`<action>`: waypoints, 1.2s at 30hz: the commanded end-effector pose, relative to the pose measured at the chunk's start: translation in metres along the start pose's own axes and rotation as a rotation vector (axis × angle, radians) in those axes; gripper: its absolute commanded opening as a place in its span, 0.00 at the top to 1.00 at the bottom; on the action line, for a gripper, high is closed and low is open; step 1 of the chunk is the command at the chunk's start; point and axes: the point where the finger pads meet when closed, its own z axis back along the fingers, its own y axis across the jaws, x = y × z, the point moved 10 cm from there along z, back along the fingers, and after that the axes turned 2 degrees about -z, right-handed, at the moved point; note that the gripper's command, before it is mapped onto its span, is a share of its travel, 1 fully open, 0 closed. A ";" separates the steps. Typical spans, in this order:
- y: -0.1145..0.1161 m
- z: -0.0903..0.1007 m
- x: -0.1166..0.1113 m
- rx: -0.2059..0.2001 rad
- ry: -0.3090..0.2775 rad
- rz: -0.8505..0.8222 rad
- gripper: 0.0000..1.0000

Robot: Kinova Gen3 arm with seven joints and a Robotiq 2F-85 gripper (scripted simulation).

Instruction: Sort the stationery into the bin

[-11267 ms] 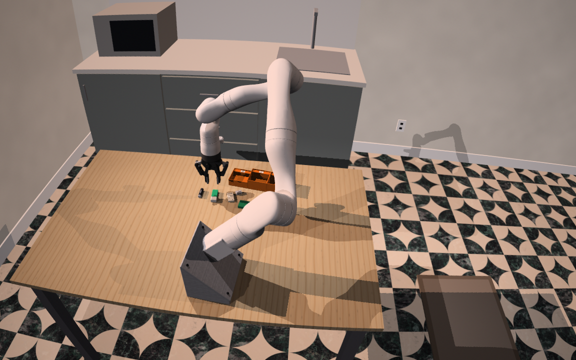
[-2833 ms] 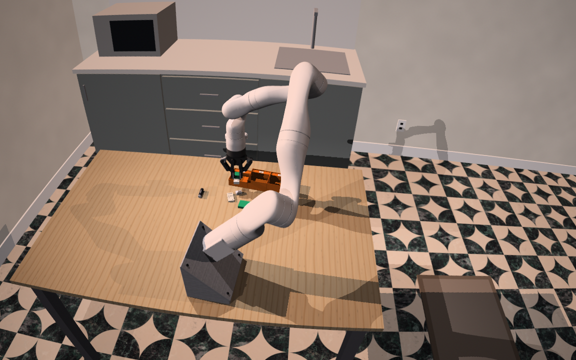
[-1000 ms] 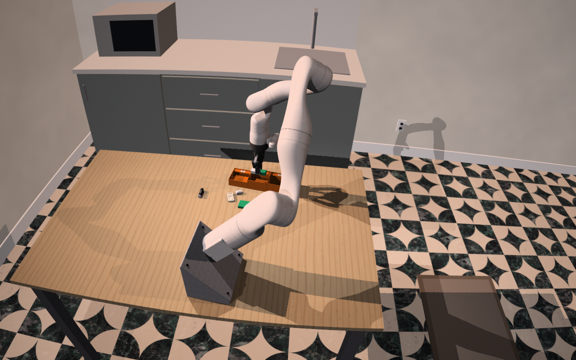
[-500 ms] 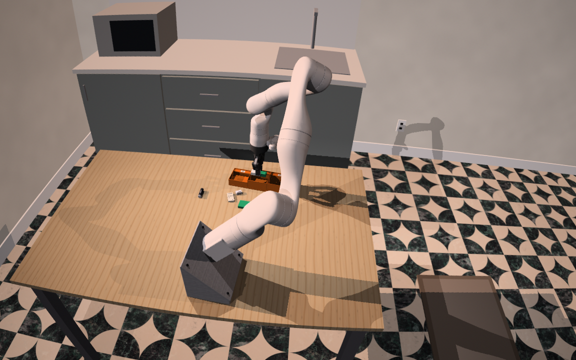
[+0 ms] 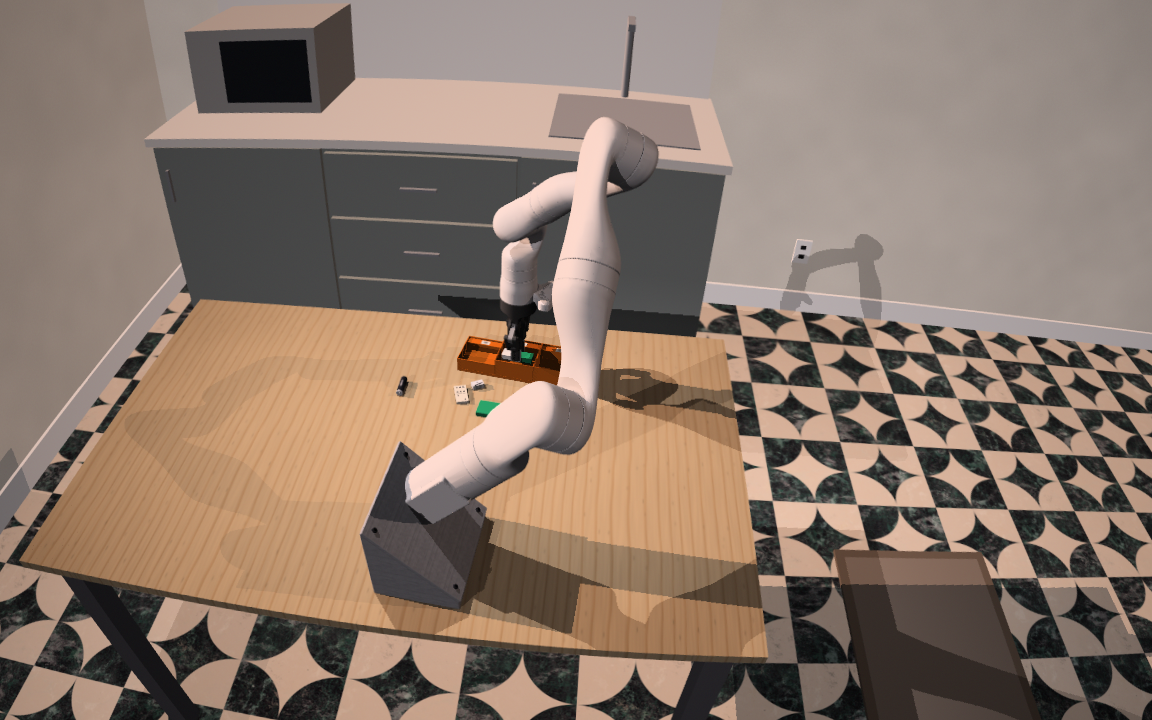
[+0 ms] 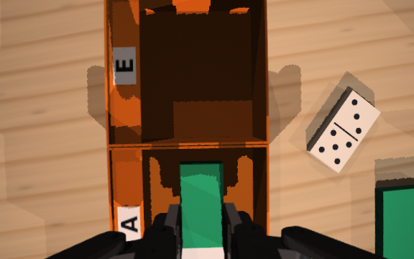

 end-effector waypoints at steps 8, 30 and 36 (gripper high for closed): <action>0.002 -0.018 0.000 0.003 0.001 0.001 0.81; 0.001 -0.015 -0.001 0.003 0.002 0.002 0.70; 0.001 -0.015 -0.001 0.003 0.002 0.002 0.70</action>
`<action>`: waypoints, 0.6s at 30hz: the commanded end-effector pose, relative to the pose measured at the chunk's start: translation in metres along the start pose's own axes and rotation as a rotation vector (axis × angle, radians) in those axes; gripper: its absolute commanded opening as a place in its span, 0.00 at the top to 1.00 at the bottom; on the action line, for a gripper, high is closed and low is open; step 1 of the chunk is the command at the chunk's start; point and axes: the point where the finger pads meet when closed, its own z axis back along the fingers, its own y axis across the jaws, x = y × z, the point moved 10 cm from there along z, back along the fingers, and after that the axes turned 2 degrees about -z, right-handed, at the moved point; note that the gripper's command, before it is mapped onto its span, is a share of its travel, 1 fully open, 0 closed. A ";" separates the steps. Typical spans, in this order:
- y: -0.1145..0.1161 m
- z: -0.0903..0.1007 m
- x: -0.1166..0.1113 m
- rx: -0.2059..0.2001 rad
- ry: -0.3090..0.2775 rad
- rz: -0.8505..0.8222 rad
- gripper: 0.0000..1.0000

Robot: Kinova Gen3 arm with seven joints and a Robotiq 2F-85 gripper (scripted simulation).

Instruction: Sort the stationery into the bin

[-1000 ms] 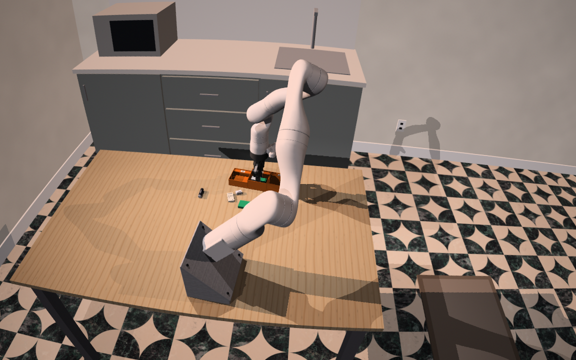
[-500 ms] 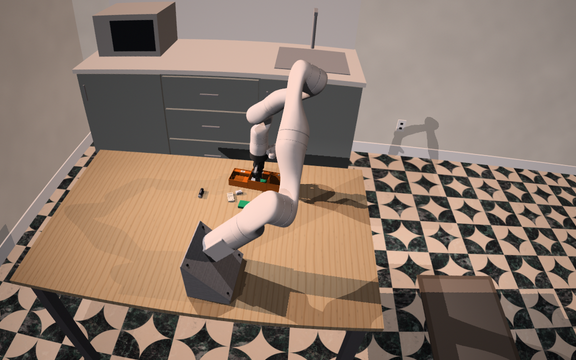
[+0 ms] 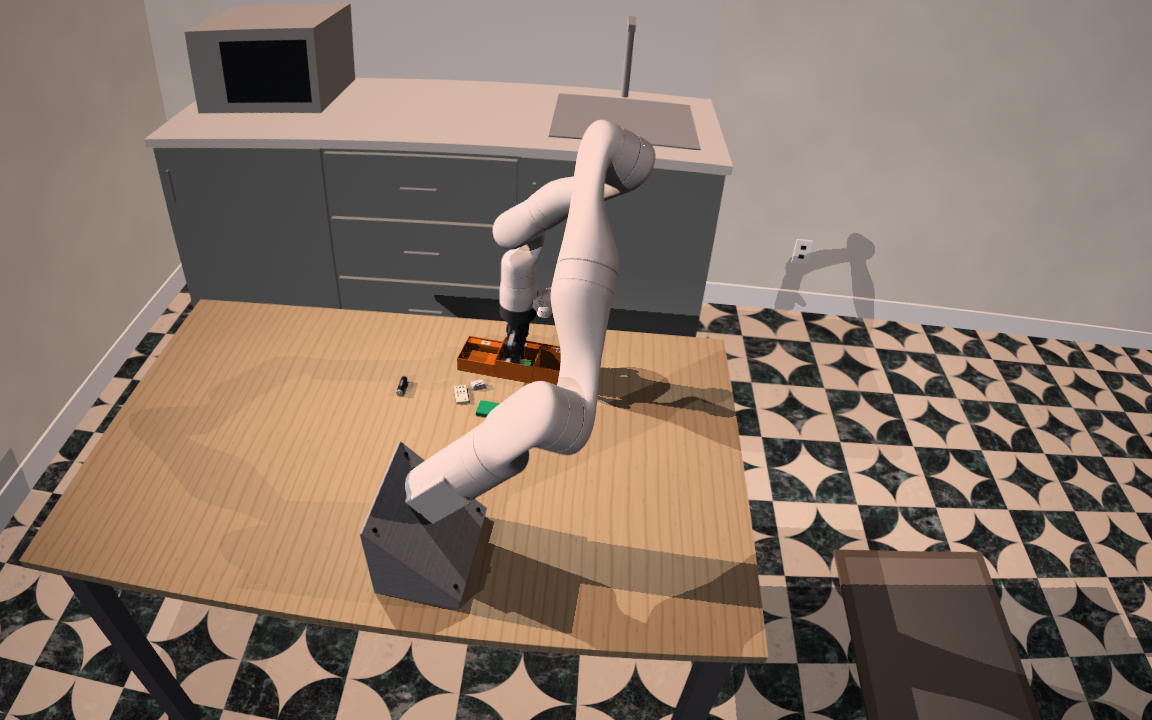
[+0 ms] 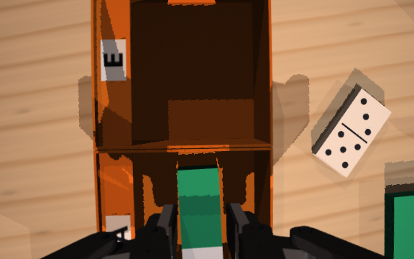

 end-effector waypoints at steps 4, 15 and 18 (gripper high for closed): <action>0.000 0.000 -0.001 -0.001 0.001 0.000 0.70; 0.000 0.010 -0.001 0.000 0.001 0.001 0.70; 0.000 0.014 0.001 0.001 -0.002 0.005 0.70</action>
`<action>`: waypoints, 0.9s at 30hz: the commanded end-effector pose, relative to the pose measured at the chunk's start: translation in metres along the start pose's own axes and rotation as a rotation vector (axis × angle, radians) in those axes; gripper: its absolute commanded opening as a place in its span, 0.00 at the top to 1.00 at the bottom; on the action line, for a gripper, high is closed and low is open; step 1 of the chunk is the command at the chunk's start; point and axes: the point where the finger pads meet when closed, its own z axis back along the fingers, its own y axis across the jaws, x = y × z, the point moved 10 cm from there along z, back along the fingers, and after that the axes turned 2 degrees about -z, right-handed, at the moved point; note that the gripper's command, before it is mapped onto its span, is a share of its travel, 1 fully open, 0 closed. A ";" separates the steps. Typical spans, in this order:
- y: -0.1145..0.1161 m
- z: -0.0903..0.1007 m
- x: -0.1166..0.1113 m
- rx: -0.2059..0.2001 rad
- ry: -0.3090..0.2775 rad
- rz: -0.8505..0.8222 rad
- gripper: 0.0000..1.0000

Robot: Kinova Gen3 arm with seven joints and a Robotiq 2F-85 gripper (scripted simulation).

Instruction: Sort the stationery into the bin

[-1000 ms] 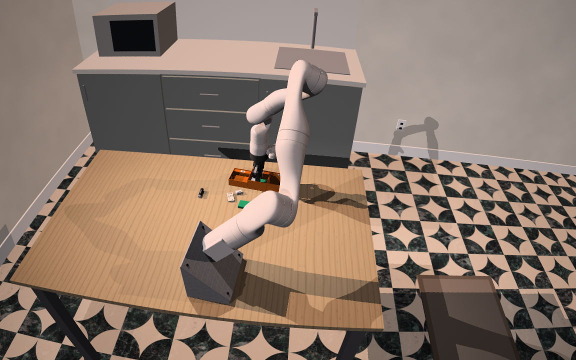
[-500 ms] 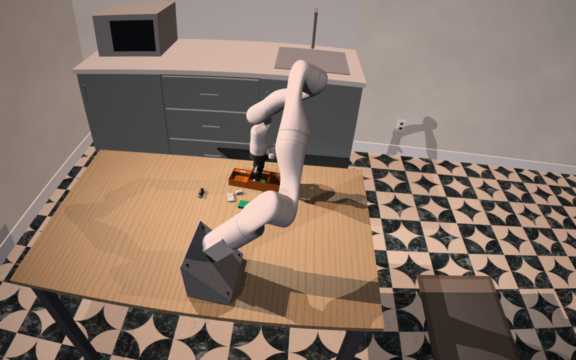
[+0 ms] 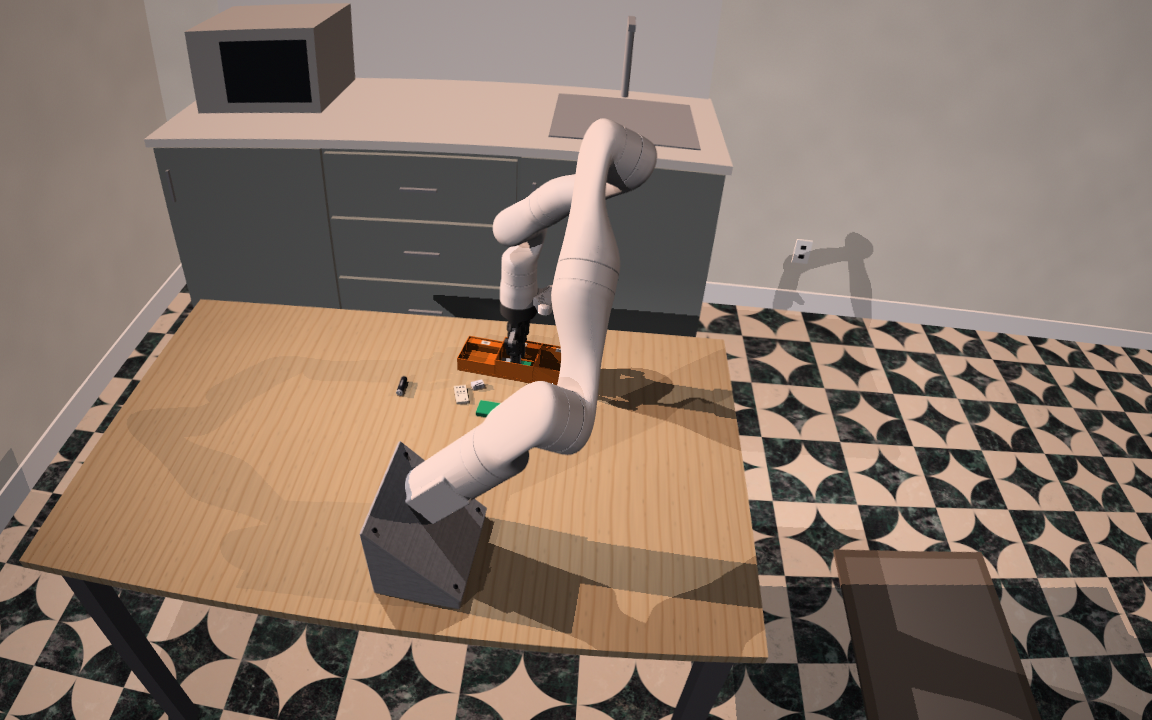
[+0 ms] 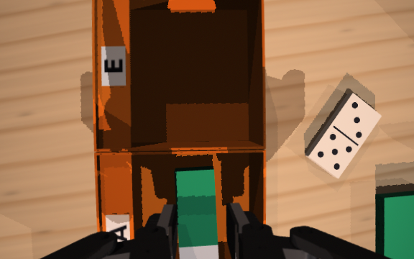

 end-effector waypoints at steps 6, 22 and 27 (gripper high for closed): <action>-0.001 0.016 0.002 -0.004 -0.006 0.002 0.70; -0.002 0.047 0.001 -0.007 -0.004 -0.001 0.70; -0.001 0.046 0.000 -0.006 -0.005 -0.001 0.70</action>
